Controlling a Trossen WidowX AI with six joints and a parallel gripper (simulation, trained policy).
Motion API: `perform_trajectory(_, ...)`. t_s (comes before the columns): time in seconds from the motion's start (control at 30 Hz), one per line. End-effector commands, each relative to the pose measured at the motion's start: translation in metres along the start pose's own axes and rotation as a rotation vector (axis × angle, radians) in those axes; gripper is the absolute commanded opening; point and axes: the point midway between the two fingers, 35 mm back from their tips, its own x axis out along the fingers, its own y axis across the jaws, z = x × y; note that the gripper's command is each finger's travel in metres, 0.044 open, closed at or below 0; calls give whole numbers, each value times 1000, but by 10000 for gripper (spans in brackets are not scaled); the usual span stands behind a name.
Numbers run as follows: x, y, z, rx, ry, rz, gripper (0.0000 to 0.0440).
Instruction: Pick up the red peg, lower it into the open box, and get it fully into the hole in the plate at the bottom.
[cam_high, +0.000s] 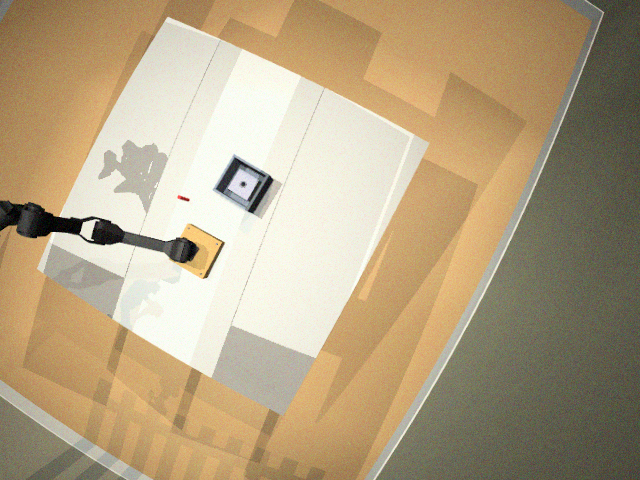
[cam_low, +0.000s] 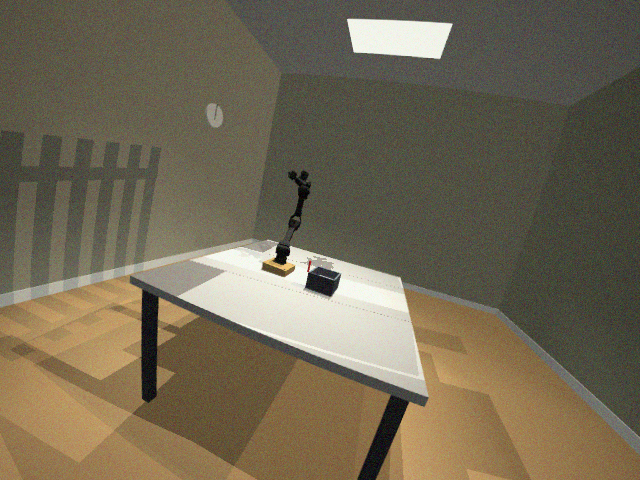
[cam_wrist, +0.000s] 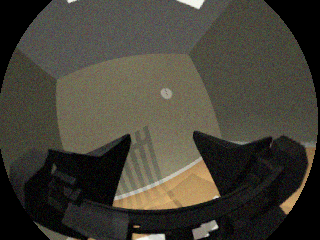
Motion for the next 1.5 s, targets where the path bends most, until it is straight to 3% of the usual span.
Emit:
perform_trajectory(0.0, 1, 5, 1, 13, -8, 12, 426)
perform_trajectory(0.3, -2, 107, 26, 123, -127, 278, 440)
perform_trajectory(0.6, -47, 207, 51, 214, -215, 575, 440)
perform_trajectory(1.07, -170, 323, 70, 322, -267, 1055, 440)
perform_trajectory(1.47, -299, 373, 61, 356, -237, 1476, 440)
